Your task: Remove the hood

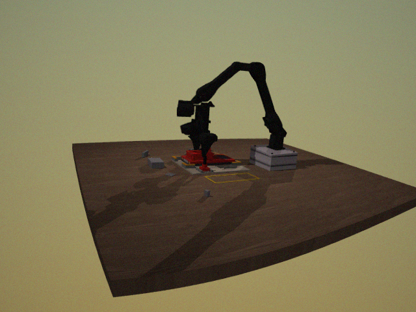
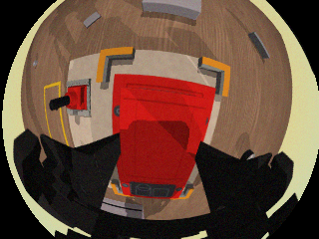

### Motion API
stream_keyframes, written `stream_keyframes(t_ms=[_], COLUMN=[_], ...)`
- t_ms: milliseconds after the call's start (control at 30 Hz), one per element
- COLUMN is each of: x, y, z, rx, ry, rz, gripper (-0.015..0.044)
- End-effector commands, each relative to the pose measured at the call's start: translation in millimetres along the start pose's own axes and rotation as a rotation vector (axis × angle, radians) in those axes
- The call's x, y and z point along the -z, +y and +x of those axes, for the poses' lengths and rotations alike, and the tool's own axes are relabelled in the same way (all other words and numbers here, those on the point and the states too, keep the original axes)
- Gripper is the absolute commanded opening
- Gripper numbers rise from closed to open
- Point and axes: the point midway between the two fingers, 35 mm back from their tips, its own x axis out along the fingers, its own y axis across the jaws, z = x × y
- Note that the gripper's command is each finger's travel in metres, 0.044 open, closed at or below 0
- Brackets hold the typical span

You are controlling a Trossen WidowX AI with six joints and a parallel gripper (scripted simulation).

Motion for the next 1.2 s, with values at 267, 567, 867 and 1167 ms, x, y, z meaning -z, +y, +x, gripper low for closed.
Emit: stream_keyframes(t_ms=[267, 567, 867, 1167], x=[-0.6, -0.7, -0.6, -0.5], y=[-0.4, -0.4, -0.3, -0.3], z=[-8.4, -14.3, -20.2, -26.2], rx=[0.002, 0.001, 0.001, 0.001], ry=[-0.002, -0.002, -0.002, -0.002], rz=[0.000, 0.000, 0.000, 0.000], gripper=[0.0000, 0.0000, 0.0000, 0.0000])
